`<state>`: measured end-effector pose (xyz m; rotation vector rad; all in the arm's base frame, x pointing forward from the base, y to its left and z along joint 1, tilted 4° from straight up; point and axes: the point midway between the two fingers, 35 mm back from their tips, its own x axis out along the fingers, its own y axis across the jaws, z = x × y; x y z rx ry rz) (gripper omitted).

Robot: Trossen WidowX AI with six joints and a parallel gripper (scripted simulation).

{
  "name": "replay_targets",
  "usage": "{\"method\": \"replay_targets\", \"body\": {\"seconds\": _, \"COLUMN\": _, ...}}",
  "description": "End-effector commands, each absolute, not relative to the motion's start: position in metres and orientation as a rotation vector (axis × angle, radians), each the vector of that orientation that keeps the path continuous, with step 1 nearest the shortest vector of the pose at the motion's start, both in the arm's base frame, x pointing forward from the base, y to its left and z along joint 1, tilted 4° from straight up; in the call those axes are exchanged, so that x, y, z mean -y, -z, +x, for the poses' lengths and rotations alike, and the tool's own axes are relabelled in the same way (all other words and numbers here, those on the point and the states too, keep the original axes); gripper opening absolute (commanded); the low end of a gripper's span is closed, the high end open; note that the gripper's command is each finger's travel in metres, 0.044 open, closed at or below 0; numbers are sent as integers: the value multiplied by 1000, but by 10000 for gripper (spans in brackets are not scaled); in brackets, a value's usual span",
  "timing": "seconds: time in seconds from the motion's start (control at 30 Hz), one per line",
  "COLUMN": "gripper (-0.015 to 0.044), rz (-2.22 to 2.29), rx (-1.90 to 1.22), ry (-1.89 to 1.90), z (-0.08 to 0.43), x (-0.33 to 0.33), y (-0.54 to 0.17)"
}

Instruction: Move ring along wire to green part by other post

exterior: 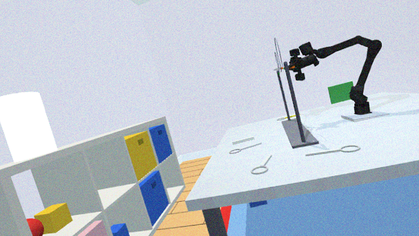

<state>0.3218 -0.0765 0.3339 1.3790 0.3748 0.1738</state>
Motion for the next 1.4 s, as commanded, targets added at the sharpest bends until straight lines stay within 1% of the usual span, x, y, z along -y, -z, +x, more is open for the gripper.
{"method": "replay_targets", "body": {"seconds": 0.0, "gripper": -150, "rz": 1435, "rx": -360, "ry": -200, "z": 322, "x": 74, "y": -347}}
{"method": "replay_targets", "body": {"seconds": 0.8, "gripper": -150, "rz": 1800, "rx": -275, "ry": -302, "z": 324, "x": 80, "y": -412}}
{"method": "replay_targets", "body": {"seconds": 1.37, "gripper": -150, "rz": 1717, "rx": -303, "ry": -272, "z": 324, "x": 83, "y": -418}}
